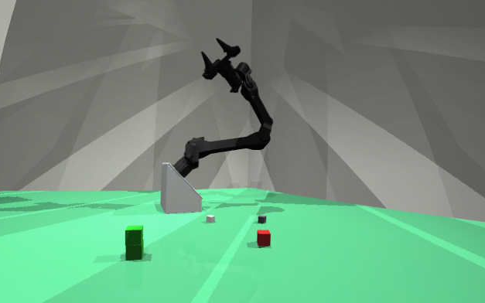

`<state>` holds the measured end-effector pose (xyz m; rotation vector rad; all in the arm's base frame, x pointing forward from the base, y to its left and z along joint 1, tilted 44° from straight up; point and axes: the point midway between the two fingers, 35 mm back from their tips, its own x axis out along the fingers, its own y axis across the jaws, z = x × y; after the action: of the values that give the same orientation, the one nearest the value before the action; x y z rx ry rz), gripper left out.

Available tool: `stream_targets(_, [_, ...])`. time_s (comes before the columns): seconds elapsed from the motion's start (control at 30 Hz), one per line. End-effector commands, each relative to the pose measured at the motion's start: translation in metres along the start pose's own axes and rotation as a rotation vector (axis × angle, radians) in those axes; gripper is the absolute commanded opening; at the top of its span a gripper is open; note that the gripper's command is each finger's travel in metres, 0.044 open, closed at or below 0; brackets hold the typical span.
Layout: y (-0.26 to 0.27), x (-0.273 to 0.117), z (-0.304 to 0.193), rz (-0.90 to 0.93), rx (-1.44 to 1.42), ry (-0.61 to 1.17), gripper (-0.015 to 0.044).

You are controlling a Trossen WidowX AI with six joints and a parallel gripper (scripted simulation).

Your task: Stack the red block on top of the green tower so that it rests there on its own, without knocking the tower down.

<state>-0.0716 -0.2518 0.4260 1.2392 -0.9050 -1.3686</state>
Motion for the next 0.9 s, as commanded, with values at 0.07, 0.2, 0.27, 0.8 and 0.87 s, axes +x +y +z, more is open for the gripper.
stream_targets(0.07, [-0.001, 0.004, -0.003, -0.004, -0.004, 0.019, 0.044])
stream_targets(0.2, [-0.004, 0.021, -0.016, -0.02, -0.022, 0.101, 0.044])
stream_targets(0.27, [-0.006, 0.031, -0.026, -0.03, -0.034, 0.151, 0.044])
stream_targets(0.8, [-0.032, 0.093, -0.113, -0.128, -0.118, 0.507, 0.044])
stream_targets(0.87, [-0.037, 0.099, -0.128, -0.145, -0.134, 0.561, 0.044])
